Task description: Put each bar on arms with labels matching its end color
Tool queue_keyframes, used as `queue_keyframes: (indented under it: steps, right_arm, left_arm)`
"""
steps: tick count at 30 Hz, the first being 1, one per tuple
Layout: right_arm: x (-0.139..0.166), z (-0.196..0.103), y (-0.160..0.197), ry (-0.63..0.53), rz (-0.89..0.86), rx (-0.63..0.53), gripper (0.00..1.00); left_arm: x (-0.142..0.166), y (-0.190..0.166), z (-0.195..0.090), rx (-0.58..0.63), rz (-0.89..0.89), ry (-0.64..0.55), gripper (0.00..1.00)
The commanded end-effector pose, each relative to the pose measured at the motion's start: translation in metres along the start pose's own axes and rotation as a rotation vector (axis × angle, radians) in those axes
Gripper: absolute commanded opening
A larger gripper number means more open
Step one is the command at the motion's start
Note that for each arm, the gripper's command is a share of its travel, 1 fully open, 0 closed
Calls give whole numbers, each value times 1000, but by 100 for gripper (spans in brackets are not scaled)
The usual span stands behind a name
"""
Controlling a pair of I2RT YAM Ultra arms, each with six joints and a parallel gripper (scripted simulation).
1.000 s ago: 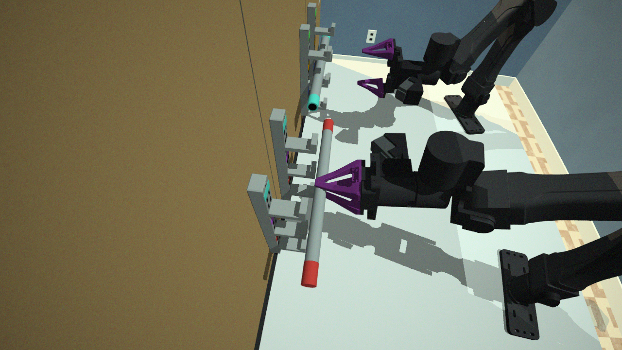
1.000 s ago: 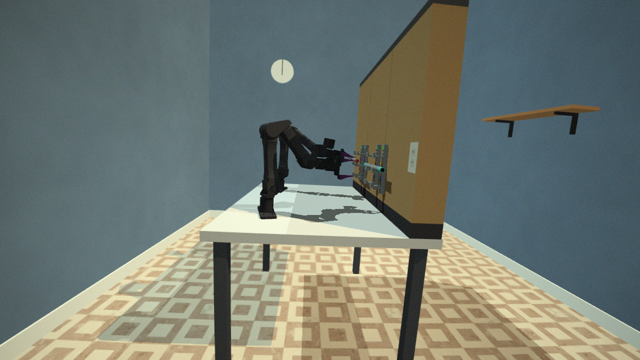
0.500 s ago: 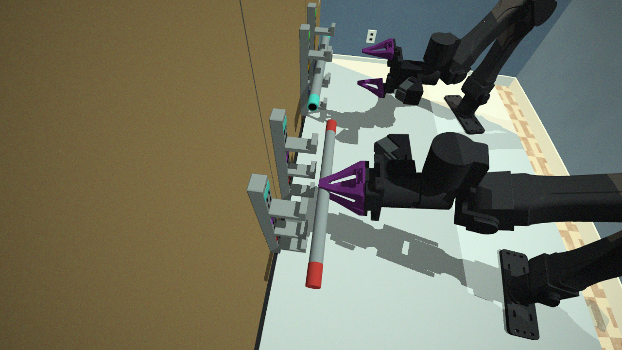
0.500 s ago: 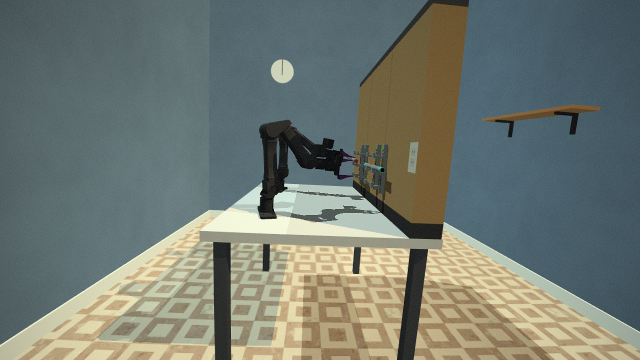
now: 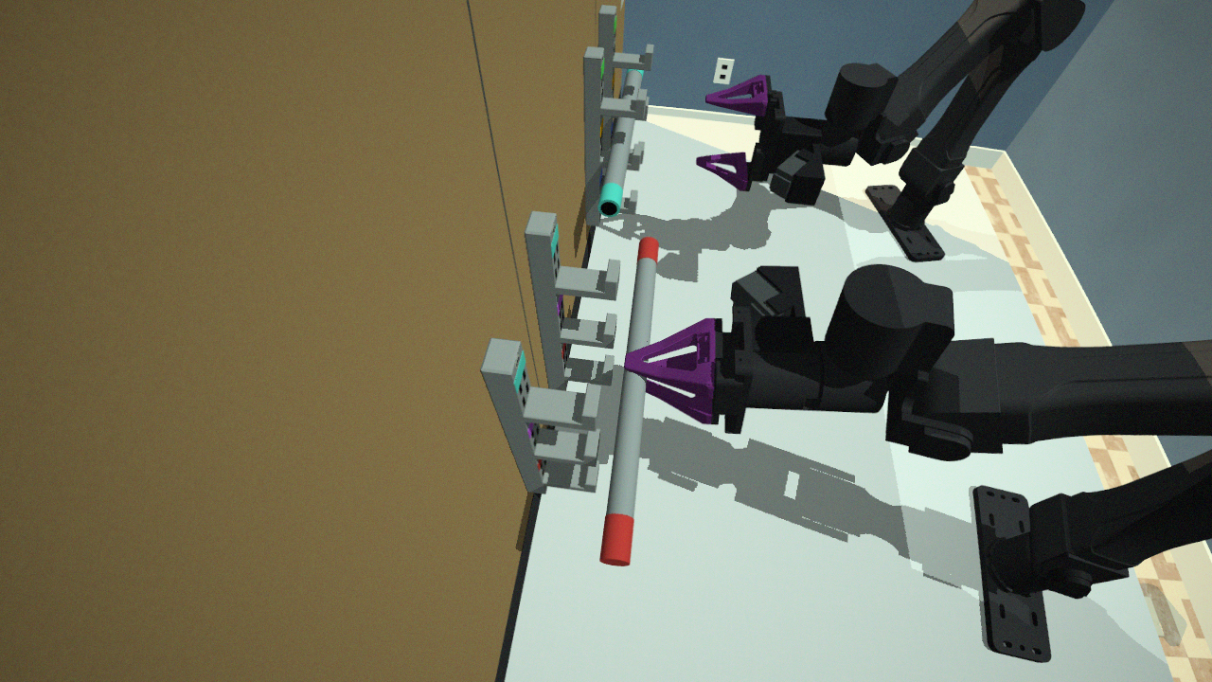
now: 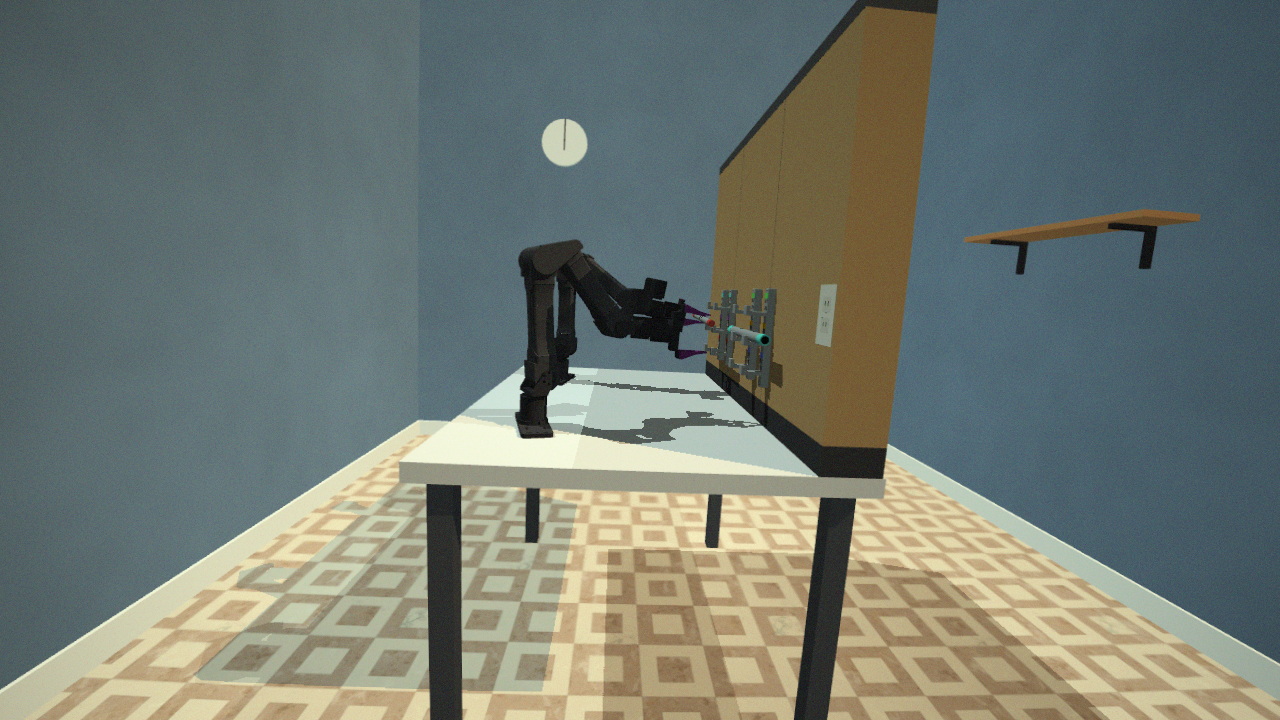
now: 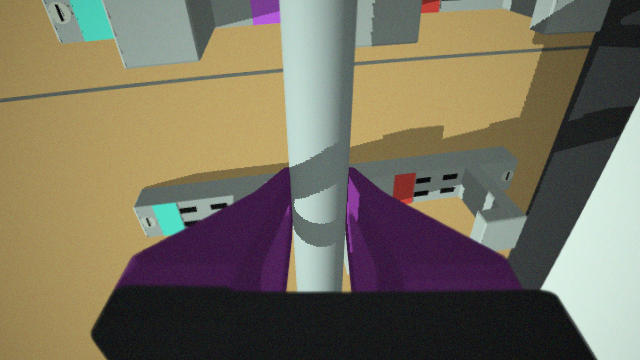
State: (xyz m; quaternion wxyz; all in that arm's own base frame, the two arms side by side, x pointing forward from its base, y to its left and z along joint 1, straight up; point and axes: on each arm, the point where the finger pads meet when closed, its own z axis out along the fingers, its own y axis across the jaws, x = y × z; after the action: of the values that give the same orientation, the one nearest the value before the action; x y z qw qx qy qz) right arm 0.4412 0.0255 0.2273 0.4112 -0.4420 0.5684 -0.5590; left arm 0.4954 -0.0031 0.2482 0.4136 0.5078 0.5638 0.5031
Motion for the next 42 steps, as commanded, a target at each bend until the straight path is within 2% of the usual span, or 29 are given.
queue_keyframes:
  steps: [1, 42]
  right_arm:
    - [-3, -1, -10, -5, 27, 37, 100]
    - [-3, -1, -10, -5, 27, 37, 100]
  left_arm:
    - [1, 48, -9, -152, -45, -2, 0]
    - [0, 3, -2, -152, -45, -2, 0]
